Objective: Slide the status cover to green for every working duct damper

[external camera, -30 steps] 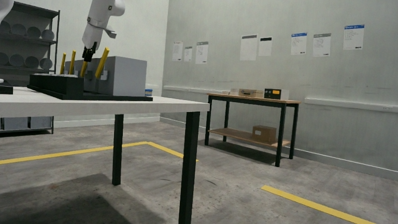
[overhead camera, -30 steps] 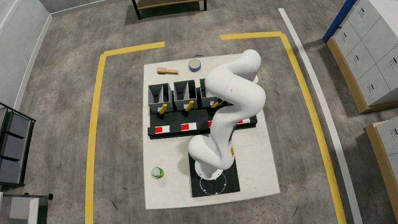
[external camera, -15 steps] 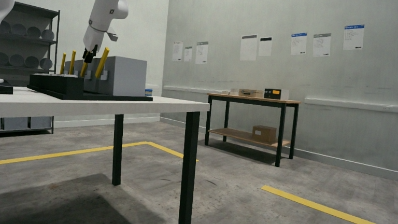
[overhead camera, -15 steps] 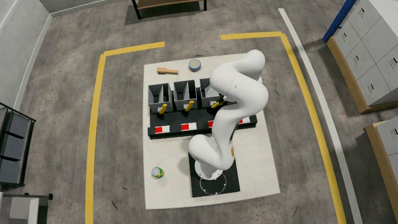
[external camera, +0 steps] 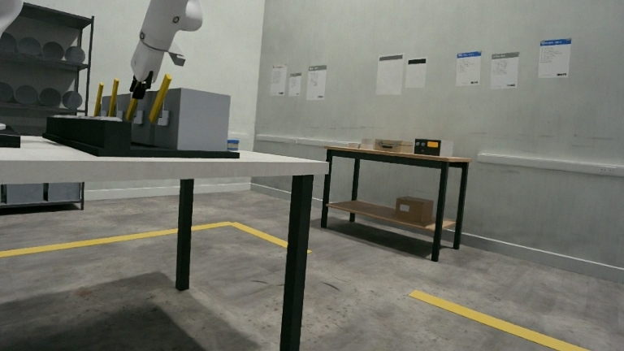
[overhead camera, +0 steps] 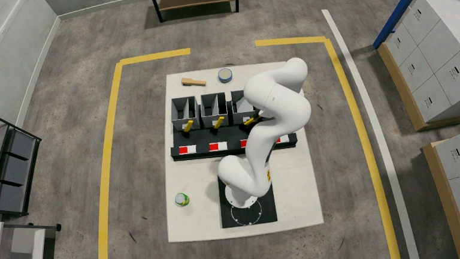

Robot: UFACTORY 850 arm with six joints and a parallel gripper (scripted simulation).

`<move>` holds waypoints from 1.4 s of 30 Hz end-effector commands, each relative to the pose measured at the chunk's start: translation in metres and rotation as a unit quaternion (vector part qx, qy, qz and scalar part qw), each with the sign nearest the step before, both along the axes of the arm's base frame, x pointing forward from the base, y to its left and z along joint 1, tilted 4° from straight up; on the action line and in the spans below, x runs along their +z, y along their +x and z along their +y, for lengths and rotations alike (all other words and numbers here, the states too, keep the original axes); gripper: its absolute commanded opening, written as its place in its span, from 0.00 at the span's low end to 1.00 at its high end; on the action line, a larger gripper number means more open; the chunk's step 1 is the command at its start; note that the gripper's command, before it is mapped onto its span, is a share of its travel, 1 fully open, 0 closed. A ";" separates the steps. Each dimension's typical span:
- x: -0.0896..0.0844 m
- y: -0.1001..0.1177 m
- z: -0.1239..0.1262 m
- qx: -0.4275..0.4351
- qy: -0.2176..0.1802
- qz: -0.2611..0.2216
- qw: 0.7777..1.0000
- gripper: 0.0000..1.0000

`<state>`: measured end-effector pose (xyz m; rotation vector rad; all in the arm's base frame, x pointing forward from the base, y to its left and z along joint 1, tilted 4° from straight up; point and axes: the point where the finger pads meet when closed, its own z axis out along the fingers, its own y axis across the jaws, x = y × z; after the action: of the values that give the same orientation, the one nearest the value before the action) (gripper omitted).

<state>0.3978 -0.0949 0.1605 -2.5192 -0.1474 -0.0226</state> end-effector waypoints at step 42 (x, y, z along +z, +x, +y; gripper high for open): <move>0.005 0.001 -0.004 0.000 0.000 -0.001 1.000 0.39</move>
<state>0.3978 -0.0957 0.1615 -2.5185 -0.1474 -0.0224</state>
